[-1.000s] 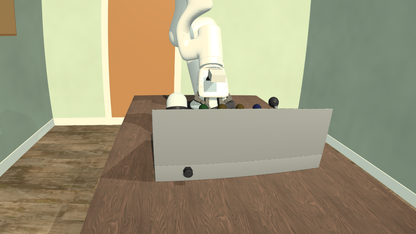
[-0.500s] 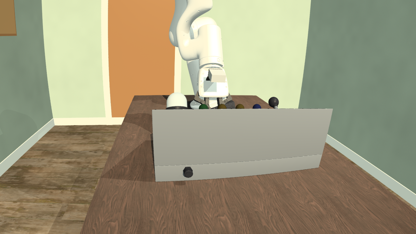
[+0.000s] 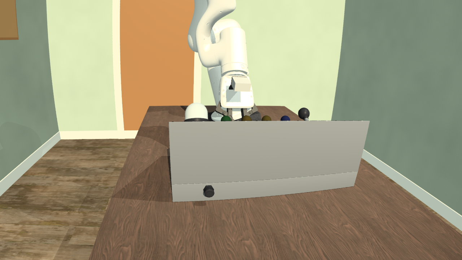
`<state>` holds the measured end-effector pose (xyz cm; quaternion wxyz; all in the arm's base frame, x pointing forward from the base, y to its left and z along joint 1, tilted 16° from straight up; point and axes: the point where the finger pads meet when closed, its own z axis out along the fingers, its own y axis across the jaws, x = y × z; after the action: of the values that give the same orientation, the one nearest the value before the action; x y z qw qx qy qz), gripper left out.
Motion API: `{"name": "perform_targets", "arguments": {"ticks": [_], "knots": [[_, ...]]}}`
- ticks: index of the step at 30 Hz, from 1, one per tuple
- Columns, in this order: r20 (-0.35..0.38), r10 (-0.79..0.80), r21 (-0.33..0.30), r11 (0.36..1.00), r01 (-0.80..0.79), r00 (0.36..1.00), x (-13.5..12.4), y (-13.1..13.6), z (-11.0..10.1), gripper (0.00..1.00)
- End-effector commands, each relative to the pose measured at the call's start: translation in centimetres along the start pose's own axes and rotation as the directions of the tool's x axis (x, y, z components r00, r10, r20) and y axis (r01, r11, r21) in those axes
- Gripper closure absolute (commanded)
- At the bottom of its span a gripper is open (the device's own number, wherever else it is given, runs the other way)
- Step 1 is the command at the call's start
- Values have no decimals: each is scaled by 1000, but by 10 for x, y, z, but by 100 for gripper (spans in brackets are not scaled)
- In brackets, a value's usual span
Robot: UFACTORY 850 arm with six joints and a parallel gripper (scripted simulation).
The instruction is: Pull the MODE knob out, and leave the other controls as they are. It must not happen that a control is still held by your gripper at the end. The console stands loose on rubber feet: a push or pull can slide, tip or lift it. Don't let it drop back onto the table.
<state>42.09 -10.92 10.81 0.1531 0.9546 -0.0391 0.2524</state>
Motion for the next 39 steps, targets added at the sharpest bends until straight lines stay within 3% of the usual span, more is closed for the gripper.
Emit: {"name": "perform_targets", "arguments": {"ticks": [1, 39], "knots": [[-1, 0, 0, 1000, 0, 1000, 1, 0, 0, 100], [-1, 0, 0, 1000, 0, 1000, 1, 0, -7, 100]]}}
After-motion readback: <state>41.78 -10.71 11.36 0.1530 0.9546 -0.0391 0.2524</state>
